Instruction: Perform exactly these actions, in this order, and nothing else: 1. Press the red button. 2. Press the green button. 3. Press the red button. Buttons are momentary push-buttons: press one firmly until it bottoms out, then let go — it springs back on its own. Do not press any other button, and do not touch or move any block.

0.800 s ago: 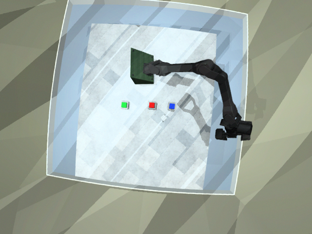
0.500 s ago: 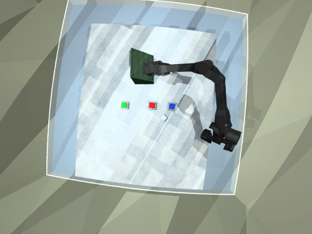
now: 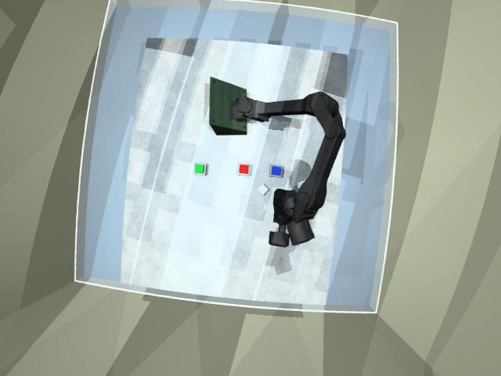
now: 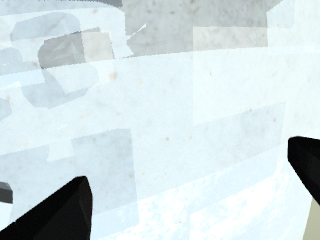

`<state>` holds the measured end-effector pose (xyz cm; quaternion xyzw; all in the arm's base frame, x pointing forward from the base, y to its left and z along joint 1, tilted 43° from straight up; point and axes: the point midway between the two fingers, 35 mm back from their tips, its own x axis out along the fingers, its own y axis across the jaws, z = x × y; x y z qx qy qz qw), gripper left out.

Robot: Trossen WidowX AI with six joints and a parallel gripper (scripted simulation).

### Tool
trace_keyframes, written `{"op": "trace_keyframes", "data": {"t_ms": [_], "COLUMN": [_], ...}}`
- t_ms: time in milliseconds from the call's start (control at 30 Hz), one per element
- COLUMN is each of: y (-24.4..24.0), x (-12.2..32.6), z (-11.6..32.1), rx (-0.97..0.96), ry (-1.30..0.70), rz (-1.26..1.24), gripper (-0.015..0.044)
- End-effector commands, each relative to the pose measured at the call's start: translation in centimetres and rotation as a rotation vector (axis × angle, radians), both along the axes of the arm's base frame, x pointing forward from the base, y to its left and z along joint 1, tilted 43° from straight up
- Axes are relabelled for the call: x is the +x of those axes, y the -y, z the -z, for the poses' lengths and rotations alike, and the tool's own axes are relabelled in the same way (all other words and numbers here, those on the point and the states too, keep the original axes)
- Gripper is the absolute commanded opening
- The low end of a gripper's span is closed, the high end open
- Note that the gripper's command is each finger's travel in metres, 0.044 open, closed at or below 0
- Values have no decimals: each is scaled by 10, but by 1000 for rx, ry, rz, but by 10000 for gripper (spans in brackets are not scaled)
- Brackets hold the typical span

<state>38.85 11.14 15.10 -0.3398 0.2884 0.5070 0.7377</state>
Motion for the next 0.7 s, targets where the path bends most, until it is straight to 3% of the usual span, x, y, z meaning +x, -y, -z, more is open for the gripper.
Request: {"op": "trace_keyframes", "data": {"t_ms": [0,300,667], "y": [48,113,114], "x": [-40,-166,-173], "z": [39,83,83], "rx": [56,270,285], "ry": [-325,-1143,-1188], "rz": [251,913,946], "gripper": [400,400,400]}}
